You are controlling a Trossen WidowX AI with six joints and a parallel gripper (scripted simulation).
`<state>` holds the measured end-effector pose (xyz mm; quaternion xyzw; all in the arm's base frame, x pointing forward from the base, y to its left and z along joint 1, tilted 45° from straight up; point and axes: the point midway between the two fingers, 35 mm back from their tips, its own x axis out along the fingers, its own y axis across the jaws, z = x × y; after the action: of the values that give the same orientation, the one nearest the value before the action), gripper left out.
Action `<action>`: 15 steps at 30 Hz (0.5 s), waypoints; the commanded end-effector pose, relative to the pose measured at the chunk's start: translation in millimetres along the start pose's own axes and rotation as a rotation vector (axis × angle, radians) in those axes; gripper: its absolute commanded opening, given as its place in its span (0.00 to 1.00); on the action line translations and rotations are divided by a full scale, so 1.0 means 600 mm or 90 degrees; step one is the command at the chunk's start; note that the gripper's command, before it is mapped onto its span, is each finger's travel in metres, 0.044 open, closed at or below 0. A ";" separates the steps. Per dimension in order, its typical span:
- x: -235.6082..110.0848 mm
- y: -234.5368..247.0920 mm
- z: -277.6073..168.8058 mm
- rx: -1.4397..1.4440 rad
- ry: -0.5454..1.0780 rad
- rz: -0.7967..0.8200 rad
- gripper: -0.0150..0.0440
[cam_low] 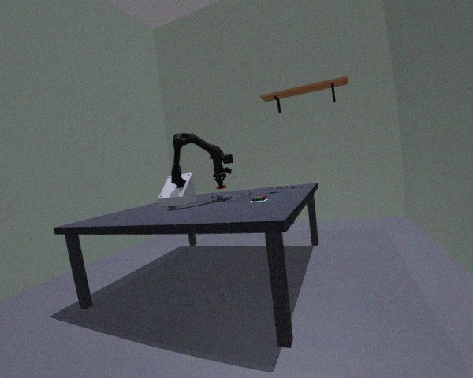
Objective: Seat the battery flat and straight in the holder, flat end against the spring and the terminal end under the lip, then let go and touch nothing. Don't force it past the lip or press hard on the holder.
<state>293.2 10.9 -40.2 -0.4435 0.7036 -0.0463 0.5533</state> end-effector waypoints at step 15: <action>0.008 0.048 0.022 0.186 0.034 0.002 0.36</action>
<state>288.8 33.3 -59.7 -0.3622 0.6945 -0.1512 0.6030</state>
